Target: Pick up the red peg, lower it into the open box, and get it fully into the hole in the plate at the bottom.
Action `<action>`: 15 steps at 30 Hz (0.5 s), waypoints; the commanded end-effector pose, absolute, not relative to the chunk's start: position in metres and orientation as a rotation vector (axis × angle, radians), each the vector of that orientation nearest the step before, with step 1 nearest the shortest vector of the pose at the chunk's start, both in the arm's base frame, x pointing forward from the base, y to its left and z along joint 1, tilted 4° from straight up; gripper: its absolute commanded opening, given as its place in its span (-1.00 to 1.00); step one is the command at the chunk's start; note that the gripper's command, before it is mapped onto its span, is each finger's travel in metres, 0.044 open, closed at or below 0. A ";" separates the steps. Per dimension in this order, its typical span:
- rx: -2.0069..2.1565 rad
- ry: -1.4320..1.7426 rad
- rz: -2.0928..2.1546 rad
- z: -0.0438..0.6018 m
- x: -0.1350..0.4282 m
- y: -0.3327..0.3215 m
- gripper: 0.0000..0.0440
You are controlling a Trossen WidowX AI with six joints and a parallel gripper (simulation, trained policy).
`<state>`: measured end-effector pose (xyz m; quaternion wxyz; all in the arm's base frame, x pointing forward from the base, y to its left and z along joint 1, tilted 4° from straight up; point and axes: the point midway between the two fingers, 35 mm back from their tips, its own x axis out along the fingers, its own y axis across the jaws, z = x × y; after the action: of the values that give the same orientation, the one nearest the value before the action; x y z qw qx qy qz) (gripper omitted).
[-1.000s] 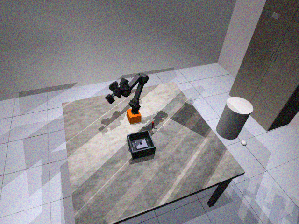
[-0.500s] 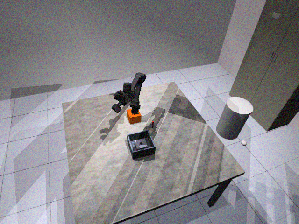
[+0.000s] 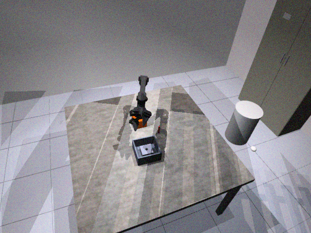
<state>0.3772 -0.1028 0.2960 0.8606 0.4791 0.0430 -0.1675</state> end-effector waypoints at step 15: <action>0.916 0.705 -0.468 0.199 0.340 0.013 1.00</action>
<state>0.3487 0.0004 0.2120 0.8210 0.4427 0.2933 -0.2096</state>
